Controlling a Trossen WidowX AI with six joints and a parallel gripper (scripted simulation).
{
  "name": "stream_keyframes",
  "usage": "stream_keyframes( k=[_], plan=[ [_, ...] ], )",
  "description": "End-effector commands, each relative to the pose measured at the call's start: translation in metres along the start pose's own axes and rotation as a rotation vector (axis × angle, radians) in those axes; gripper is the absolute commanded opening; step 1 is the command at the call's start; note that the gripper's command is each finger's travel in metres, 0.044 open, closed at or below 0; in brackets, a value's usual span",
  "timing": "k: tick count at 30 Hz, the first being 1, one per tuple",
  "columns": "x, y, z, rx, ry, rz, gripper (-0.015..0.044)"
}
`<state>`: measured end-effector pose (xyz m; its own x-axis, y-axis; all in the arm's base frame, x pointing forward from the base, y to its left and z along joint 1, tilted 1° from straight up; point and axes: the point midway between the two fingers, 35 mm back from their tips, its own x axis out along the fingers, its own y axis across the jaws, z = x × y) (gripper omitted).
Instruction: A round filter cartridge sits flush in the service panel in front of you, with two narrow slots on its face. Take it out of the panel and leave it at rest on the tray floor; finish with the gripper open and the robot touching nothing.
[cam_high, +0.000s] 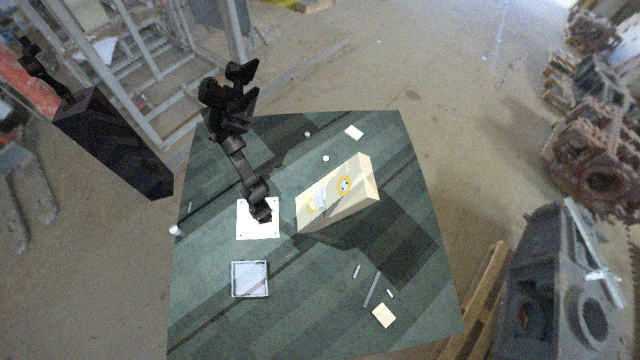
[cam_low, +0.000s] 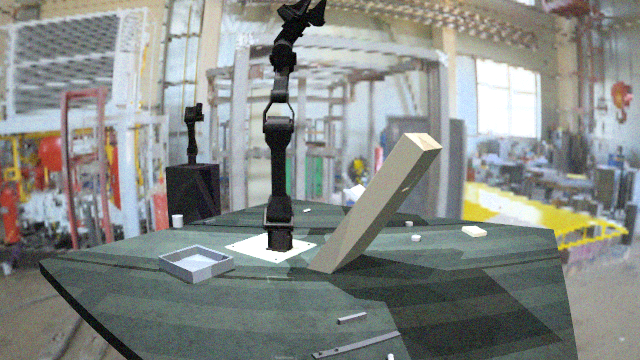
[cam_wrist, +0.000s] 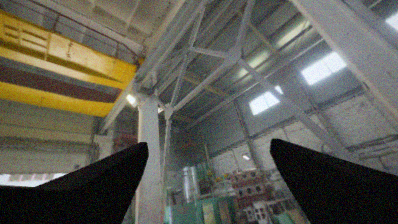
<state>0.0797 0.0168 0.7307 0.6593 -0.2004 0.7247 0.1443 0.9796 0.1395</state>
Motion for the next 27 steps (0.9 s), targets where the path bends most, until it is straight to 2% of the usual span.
stream_keyframes(
  k=[1,11,18,27],
  plan=[
    [0.0,0.001,0.001,-0.009,-0.007,0.0,0.0374],
    [-0.006,0.057,0.023,-0.521,-0.311,0.069,0.0111],
    [-0.01,0.108,-0.01,-0.916,-0.428,0.202,0.0108],
    [-0.009,0.138,-0.107,-1.363,-0.393,0.449,0.0108]
  ],
)
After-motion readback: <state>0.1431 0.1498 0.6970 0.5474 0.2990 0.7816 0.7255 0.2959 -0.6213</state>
